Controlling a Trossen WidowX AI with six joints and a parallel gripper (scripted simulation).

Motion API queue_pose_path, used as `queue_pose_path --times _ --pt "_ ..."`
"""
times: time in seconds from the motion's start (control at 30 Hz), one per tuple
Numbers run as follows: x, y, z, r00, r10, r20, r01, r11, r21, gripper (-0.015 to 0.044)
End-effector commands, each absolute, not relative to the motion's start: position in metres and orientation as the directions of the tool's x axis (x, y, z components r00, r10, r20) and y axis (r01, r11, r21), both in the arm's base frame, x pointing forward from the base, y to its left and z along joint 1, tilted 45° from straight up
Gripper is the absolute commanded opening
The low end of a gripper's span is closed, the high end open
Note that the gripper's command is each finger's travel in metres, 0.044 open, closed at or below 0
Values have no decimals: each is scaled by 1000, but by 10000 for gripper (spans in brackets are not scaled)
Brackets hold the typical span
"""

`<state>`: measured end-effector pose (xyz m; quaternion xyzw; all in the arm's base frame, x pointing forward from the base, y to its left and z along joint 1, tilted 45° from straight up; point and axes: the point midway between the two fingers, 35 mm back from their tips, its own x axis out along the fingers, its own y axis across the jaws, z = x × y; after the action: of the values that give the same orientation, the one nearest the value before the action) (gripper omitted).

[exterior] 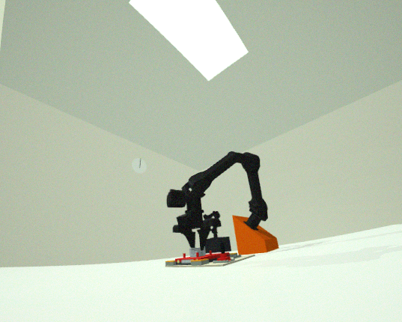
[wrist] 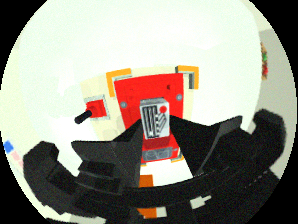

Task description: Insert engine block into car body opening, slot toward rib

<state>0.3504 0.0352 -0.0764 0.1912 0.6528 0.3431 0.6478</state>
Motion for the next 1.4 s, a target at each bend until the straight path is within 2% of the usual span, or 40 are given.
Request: queue_pose_path --times 0.0,0.43,0.8,1.27,1.37 --pt "351 36 -77 -85 697 -712 -191 689 699 160" --pt "350 39 -80 -85 698 -711 -191 689 699 160" --pt "350 38 -79 -88 694 -714 -195 691 696 440" --pt "351 28 -69 -85 697 -712 -191 690 698 440" --pt "351 28 -69 -85 697 -712 -191 690 698 361"
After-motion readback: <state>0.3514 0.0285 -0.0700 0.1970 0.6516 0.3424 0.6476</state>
